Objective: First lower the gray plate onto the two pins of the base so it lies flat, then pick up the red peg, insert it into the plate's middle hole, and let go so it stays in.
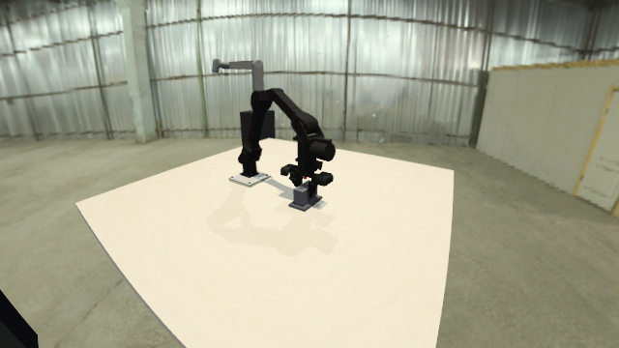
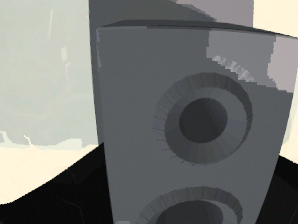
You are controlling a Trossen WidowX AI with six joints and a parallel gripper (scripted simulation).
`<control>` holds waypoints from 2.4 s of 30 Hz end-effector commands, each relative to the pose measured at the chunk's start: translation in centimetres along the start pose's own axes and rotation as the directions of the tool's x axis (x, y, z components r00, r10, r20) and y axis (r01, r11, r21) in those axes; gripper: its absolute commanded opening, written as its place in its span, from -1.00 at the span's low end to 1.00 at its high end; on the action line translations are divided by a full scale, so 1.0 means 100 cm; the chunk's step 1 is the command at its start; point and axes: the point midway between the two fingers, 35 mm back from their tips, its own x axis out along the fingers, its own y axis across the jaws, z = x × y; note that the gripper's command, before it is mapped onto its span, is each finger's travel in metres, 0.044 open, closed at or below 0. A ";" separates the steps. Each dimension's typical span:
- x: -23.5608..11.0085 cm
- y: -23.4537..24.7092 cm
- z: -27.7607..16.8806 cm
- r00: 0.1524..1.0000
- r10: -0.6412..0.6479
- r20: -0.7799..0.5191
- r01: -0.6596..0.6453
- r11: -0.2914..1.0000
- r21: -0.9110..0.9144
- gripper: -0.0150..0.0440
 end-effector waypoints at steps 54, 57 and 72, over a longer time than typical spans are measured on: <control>-0.120 0.020 0.067 1.000 -0.003 0.009 -0.003 0.743 0.669 1.00; -0.120 0.029 0.085 1.000 -0.012 0.018 -0.008 0.566 0.824 1.00; -0.118 0.076 0.146 1.000 -0.005 0.026 -0.027 -0.224 0.974 1.00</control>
